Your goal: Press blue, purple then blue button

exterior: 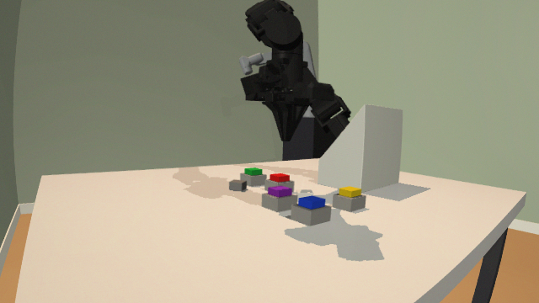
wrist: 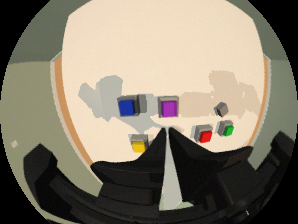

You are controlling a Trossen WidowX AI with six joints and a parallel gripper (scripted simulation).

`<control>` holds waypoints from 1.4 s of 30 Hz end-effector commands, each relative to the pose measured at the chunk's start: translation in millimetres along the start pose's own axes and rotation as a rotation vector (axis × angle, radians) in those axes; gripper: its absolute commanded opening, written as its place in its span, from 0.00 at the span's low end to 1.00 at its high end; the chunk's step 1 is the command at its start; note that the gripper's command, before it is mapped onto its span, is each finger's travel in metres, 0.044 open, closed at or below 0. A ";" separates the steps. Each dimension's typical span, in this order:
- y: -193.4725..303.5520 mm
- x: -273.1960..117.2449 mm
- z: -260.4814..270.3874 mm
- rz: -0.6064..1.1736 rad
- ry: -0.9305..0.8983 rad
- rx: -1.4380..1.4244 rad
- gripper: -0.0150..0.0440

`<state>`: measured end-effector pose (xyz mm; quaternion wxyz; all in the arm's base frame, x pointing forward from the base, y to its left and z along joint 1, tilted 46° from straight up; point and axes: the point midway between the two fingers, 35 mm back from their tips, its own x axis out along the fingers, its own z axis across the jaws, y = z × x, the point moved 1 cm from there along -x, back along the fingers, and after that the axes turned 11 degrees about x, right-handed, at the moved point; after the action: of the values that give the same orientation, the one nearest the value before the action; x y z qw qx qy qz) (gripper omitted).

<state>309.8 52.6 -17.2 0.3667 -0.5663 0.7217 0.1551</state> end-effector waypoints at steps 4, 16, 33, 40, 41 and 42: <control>1.6 1.0 -18.4 -0.005 0.001 -0.011 0.29; 1.1 63.2 -19.1 -0.006 0.004 -0.010 0.29; 0.7 90.0 -19.3 -0.007 0.005 -0.010 0.29; 0.9 95.6 -19.6 -0.007 0.005 -0.010 0.29; 0.9 95.6 -19.6 -0.007 0.005 -0.010 0.29; 0.9 95.6 -19.6 -0.007 0.005 -0.010 0.29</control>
<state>296.0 -25.1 -69.4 0.3677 -0.5696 0.7189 0.1532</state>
